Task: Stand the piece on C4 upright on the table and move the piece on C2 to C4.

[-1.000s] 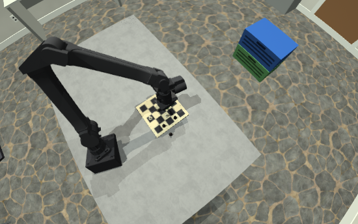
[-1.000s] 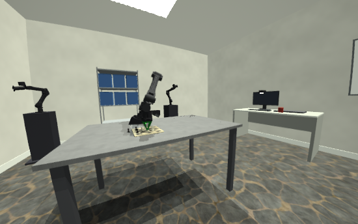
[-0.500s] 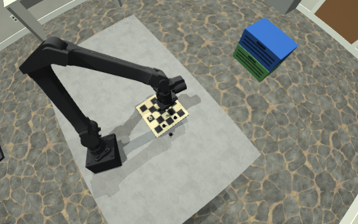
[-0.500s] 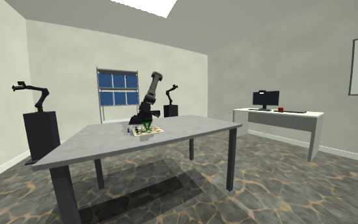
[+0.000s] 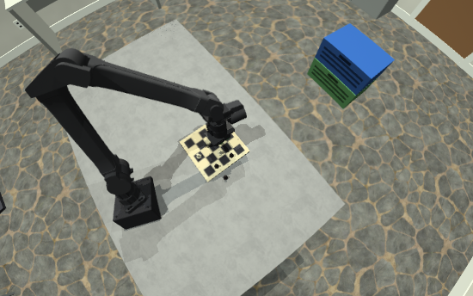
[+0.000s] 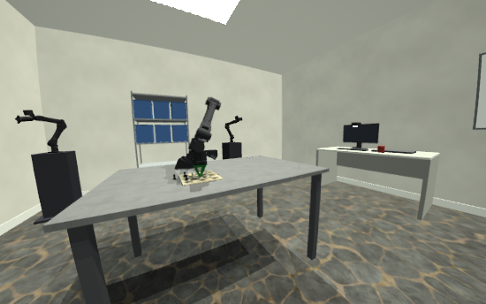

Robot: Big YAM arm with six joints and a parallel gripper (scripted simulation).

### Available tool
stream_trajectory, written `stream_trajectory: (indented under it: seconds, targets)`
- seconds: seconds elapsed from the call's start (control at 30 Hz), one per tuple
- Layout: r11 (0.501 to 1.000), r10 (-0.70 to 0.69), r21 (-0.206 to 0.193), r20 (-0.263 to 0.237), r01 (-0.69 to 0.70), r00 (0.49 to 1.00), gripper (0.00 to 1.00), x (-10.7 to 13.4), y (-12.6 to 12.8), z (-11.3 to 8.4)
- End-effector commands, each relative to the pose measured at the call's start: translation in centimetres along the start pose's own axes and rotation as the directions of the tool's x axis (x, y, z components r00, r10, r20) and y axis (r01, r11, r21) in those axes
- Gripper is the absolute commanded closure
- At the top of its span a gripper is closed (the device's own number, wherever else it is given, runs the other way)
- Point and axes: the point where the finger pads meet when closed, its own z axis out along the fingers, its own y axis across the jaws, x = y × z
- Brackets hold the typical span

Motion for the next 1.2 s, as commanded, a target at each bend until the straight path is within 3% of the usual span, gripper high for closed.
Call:
stream_trajectory:
  seconds: [0.0, 0.73, 0.77, 0.83, 0.87, 1.0, 1.03, 1.1, 1.13, 1.17]
  targets:
    - [1.000, -0.006, 0.010, -0.003, 0.006, 1.000, 1.00, -0.28, -0.21, 0.09]
    - [1.000, -0.006, 0.010, -0.003, 0.006, 1.000, 1.00, -0.28, -0.21, 0.09]
    - [1.000, -0.006, 0.010, -0.003, 0.006, 1.000, 0.93, -0.28, -0.21, 0.09]
    - [1.000, -0.006, 0.010, -0.003, 0.006, 1.000, 0.93, -0.28, -0.21, 0.09]
    - [1.000, -0.006, 0.010, -0.003, 0.006, 1.000, 0.87, -0.28, -0.21, 0.09]
    - [1.000, -0.006, 0.010, -0.003, 0.006, 1.000, 0.87, -0.28, -0.21, 0.09]
    - [1.000, -0.006, 0.010, -0.003, 0.006, 1.000, 0.80, -0.28, -0.21, 0.09]
    - [1.000, -0.006, 0.010, -0.003, 0.006, 1.000, 0.80, -0.28, -0.21, 0.09]
    - [1.000, -0.006, 0.010, -0.003, 0.006, 1.000, 0.74, -0.28, -0.21, 0.09]
    - [1.000, -0.006, 0.010, -0.003, 0.006, 1.000, 0.74, -0.28, -0.21, 0.09]
